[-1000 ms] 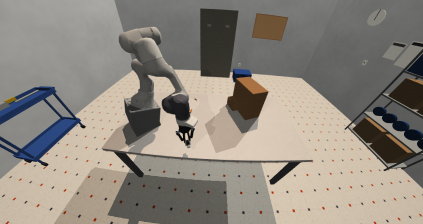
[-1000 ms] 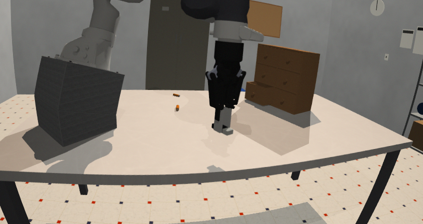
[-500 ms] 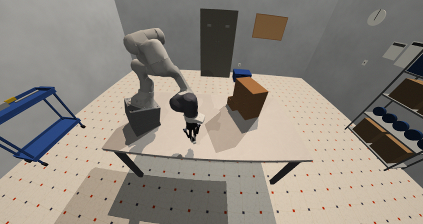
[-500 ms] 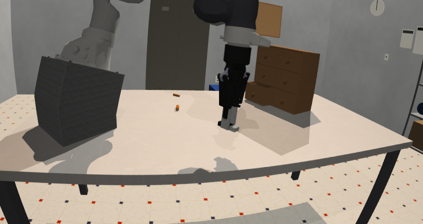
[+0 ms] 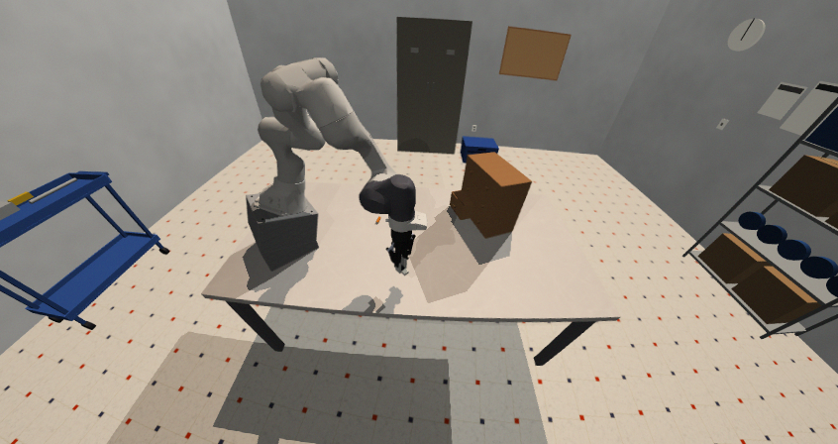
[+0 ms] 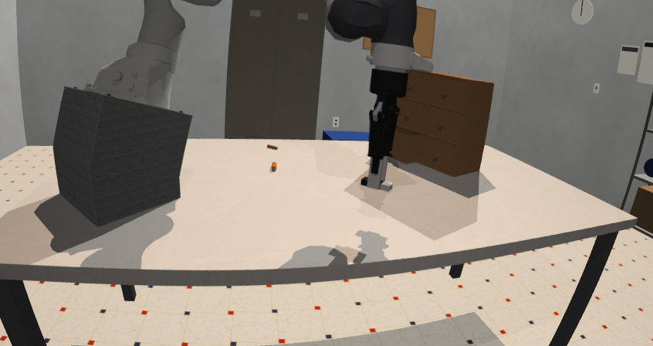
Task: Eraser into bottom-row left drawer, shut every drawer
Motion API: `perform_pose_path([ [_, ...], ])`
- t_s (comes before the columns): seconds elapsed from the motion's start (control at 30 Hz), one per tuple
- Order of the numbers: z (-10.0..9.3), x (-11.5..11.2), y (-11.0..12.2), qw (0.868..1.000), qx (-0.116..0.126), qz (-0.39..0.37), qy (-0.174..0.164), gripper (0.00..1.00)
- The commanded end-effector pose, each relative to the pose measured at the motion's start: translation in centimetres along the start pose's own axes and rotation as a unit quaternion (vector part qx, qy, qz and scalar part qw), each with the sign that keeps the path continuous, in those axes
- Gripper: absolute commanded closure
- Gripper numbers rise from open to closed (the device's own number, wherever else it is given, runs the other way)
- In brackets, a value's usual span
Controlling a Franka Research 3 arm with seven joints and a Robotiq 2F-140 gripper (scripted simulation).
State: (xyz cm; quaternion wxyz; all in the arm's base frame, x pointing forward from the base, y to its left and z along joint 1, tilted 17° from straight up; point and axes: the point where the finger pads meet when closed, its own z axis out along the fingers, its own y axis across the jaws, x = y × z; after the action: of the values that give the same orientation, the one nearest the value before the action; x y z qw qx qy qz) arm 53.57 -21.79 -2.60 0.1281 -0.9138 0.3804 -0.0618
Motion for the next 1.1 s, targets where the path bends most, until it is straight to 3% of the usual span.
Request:
perform_pose_path([
  [0.0, 0.2, -0.3, -1.3, 0.999, -0.005, -0.033, -0.006, 0.80],
  [0.2, 0.3, -0.3, -3.2, 0.998, -0.006, -0.059, -0.006, 0.80],
  [0.7, 0.4, -1.3, -10.8, 0.988, -0.008, -0.157, -0.006, 0.80],
  [0.77, 0.4, -1.3, -10.8, 0.988, -0.008, -0.157, -0.006, 0.80],
  [1.07, 0.4, -2.5, -15.5, 0.976, -0.008, -0.216, -0.006, 0.80],
])
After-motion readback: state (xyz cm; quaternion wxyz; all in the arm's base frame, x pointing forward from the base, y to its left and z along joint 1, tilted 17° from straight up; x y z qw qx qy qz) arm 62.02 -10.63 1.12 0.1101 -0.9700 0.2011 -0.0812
